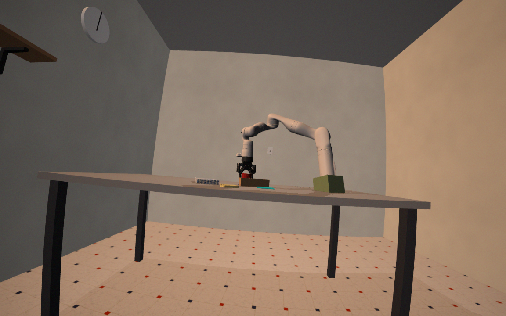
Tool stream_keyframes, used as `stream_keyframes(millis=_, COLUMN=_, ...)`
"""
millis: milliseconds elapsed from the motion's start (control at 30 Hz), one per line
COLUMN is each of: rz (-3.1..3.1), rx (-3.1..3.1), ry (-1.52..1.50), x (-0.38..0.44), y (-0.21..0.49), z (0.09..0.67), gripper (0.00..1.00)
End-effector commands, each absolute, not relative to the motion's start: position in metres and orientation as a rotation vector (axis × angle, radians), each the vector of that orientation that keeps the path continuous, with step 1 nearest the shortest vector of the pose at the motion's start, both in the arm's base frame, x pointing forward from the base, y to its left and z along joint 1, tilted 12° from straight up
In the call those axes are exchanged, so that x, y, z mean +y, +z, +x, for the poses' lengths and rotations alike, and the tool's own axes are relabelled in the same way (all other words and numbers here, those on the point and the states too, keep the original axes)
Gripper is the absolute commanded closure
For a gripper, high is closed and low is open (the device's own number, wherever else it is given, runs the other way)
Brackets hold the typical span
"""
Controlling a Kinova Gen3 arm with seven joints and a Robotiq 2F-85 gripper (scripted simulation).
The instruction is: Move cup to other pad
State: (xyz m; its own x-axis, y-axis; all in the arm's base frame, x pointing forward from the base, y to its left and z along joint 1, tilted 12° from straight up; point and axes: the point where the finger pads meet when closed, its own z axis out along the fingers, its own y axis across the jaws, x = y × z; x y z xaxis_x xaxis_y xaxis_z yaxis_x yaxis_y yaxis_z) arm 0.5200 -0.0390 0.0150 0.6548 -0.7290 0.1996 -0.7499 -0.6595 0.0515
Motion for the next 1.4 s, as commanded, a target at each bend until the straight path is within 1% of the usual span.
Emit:
stream_keyframes(millis=0, rz=2.741, rx=-1.235, ry=0.252, x=-0.036, y=0.023, z=0.522, gripper=0.17)
stream_keyframes(millis=767, rz=2.742, rx=-1.239, ry=0.256, x=-0.026, y=0.077, z=0.518, gripper=0.17)
stream_keyframes(millis=1367, rz=2.742, rx=-1.237, ry=0.254, x=-0.024, y=0.083, z=0.516, gripper=0.17)
